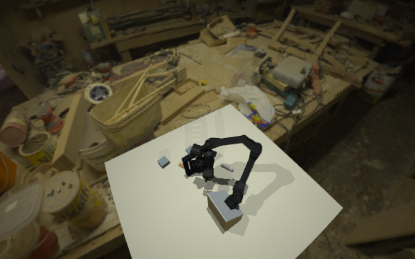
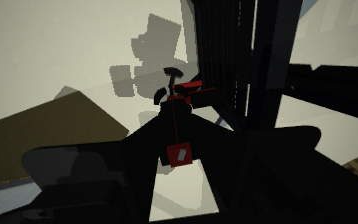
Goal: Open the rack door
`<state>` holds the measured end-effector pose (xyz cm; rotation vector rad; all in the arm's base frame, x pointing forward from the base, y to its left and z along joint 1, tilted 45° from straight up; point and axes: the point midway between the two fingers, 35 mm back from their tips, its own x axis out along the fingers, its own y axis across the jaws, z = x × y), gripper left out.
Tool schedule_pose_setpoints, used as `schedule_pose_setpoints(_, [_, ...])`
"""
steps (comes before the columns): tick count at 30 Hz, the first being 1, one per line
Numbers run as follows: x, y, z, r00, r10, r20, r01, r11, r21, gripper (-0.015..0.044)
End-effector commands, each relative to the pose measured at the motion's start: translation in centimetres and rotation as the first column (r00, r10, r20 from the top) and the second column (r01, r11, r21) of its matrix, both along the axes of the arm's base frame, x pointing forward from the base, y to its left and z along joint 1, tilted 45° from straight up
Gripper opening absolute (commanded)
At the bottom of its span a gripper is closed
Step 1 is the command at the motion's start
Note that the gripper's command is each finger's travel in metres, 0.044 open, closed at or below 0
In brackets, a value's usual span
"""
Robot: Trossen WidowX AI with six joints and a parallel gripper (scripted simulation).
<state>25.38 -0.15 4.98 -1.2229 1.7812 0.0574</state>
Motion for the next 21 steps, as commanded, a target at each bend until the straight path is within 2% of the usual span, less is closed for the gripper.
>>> schedule_pose_setpoints(1, [-0.3, 0.5, -0.5, 0.996, -0.057, 0.065, 0.057, 0.998, -0.003, 0.0022])
schedule_pose_setpoints(21, [-2.0, 3.1, -3.0, 0.934, -0.248, 0.259, 0.253, 0.967, 0.015, 0.0022])
